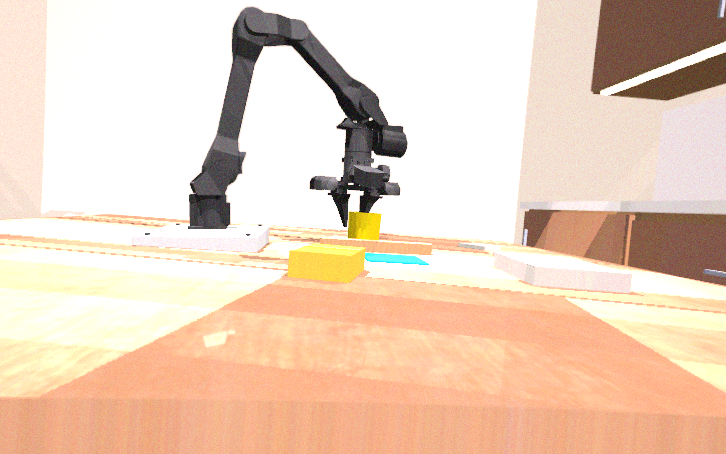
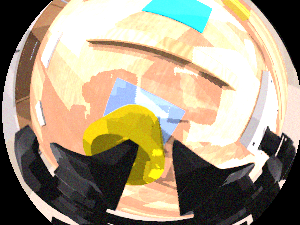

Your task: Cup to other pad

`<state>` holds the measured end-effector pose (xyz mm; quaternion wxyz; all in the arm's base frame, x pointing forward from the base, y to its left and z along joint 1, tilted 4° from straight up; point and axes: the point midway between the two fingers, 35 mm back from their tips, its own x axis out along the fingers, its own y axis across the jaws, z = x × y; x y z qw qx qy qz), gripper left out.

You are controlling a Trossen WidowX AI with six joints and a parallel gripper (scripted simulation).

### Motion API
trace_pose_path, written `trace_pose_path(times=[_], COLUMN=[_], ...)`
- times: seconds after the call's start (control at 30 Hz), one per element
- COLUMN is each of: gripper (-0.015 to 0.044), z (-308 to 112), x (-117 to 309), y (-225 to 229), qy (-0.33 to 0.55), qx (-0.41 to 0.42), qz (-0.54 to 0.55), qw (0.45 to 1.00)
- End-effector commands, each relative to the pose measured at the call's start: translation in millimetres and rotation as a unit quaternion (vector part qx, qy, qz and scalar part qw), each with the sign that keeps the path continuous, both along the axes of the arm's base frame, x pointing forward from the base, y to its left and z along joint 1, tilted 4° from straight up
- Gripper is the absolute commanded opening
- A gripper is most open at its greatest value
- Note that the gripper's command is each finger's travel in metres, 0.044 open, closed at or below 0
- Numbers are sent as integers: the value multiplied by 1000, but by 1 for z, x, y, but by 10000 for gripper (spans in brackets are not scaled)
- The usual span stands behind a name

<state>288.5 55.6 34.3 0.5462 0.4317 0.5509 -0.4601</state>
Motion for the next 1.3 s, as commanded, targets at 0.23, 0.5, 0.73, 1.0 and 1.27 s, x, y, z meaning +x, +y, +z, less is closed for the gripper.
trace_pose_path(times=[0.23,0.5,0.73,1.0,1.27], gripper=[160,107,60,0,0], z=[-2,-2,-2,-2,16], x=[-1,-1,-1,-1,0], y=[0,0,0,0,1], qy=[3,3,3,3,4], qx=[-1,-1,-1,-1,-2], qz=[0,0,0,0,0], qw=[1000,1000,1000,1000,1000])
